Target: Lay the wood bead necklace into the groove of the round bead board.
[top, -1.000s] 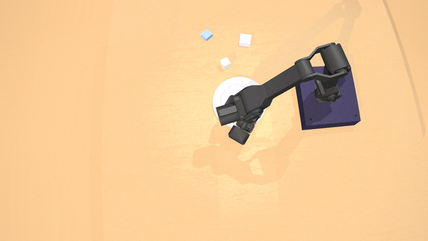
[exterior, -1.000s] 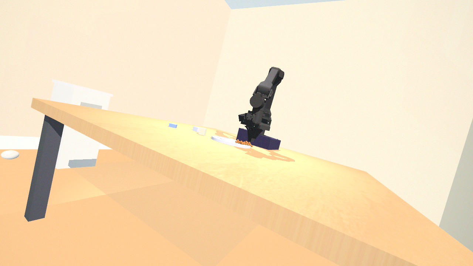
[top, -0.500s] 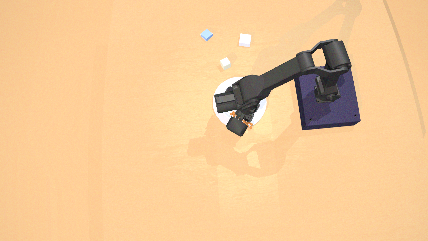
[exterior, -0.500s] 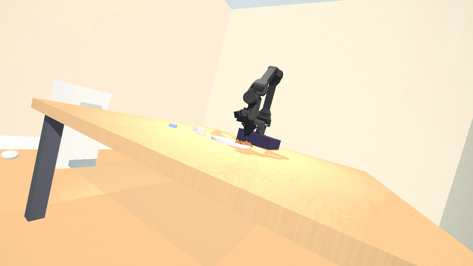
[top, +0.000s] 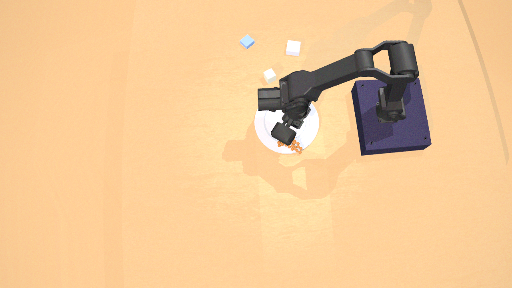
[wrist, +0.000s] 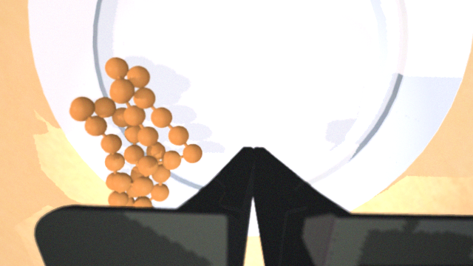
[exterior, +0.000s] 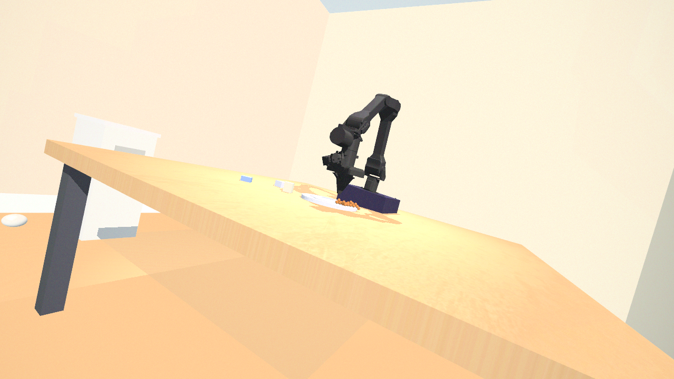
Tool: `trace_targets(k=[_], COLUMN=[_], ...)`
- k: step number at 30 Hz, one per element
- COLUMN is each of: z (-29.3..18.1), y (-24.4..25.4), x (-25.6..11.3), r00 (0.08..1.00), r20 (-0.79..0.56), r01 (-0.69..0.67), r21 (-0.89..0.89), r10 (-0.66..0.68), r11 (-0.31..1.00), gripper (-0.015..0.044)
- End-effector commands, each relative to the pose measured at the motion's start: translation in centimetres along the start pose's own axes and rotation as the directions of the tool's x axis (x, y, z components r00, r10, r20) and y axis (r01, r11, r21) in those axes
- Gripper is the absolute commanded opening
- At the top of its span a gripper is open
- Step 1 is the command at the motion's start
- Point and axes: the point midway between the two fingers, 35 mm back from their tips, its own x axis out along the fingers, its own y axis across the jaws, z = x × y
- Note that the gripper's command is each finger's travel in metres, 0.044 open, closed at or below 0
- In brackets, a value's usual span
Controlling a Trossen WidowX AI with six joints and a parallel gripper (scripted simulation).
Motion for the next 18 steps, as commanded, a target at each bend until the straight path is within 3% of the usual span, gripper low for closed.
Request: trace_targets(k=[1, 18], z=[0.5, 2.1], y=[-1.4, -6.9], x=[0.1, 0.1], r00=[1.0, 1.0], r20=[0.001, 0.002], r01=[0.005, 0.01], r21=[-0.004, -0.003], r10=[-0.005, -0.01], r11=[1.0, 1.0], gripper=[0.0, 0.0])
